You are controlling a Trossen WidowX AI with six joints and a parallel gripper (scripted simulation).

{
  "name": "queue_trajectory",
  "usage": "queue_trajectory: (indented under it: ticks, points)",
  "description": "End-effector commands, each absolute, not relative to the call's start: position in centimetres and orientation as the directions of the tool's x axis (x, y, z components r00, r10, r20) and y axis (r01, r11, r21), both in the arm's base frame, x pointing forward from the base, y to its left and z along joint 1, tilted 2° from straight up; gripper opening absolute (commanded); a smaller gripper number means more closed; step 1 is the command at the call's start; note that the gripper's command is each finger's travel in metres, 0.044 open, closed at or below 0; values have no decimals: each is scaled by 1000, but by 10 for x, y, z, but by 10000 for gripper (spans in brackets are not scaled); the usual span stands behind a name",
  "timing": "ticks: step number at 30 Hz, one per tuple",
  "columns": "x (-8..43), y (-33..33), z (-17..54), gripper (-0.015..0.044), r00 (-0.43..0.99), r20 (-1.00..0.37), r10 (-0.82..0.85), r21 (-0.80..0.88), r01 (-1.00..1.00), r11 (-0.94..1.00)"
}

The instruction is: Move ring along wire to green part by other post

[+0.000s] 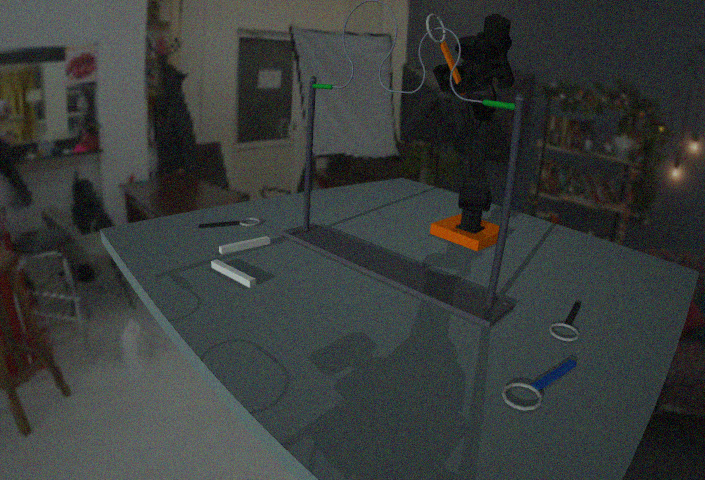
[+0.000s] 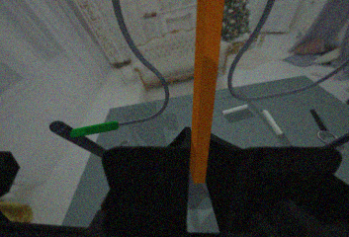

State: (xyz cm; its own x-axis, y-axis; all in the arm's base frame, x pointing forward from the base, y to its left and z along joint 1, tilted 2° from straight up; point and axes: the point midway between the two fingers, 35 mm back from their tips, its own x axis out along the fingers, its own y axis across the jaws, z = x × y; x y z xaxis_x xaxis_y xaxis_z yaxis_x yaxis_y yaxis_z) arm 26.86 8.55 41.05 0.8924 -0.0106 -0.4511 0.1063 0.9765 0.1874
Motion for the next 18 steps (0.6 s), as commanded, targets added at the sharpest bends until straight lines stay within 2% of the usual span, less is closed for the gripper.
queue_trajectory:
  ticks: [1, 18]
  points:
    - [269, 81, 409, -150, 892, -449, -53, 107, 113, 988]
    - [269, 58, 409, -150, 888, -400, -224, -242, 133, 961]
